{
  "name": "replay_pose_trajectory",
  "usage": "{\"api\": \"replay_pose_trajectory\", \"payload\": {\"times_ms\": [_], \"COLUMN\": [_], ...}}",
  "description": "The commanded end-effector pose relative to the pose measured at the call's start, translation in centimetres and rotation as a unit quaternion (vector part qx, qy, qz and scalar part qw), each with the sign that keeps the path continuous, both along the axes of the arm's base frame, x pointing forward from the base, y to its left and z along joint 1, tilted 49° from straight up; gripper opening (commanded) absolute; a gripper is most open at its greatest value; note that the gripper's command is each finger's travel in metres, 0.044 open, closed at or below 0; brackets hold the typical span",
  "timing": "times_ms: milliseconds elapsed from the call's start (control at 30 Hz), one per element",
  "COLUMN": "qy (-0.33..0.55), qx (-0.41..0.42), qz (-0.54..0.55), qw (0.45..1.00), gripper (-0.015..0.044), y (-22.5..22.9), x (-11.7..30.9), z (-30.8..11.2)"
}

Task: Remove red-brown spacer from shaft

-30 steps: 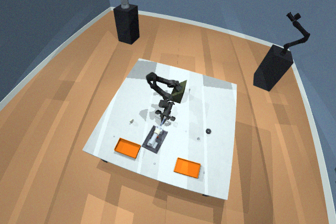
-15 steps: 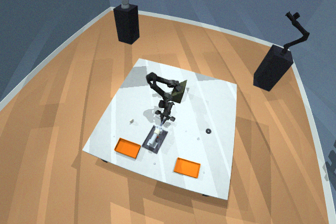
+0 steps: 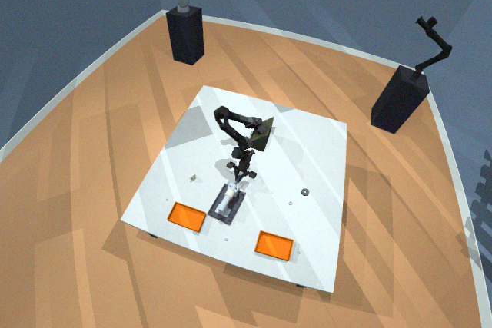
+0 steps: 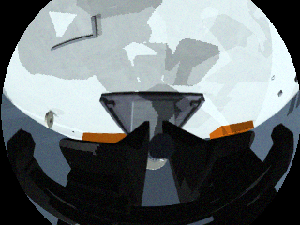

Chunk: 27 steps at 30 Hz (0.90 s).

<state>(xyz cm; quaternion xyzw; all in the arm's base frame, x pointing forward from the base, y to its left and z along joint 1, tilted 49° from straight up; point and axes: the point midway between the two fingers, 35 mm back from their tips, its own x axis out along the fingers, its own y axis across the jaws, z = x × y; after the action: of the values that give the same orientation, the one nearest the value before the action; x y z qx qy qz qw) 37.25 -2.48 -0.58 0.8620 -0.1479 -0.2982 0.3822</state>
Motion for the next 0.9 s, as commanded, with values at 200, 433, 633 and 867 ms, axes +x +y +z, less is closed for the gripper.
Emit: {"api": "replay_pose_trajectory", "payload": {"times_ms": [200, 433, 633, 867], "qy": [-0.004, -0.004, -0.004, -0.004], "qx": [0.002, 0.002, 0.002, 0.002], "qz": [0.002, 0.002, 0.002, 0.002], "qw": [1.000, 1.000, 1.000, 1.000], "gripper": [0.0000, 0.0000, 0.0000, 0.0000], "y": [0.15, 0.16, 0.17, 0.18], "x": [0.65, 0.87, 1.06, 1.29], "z": [0.20, 0.23, 0.26, 0.30]}}
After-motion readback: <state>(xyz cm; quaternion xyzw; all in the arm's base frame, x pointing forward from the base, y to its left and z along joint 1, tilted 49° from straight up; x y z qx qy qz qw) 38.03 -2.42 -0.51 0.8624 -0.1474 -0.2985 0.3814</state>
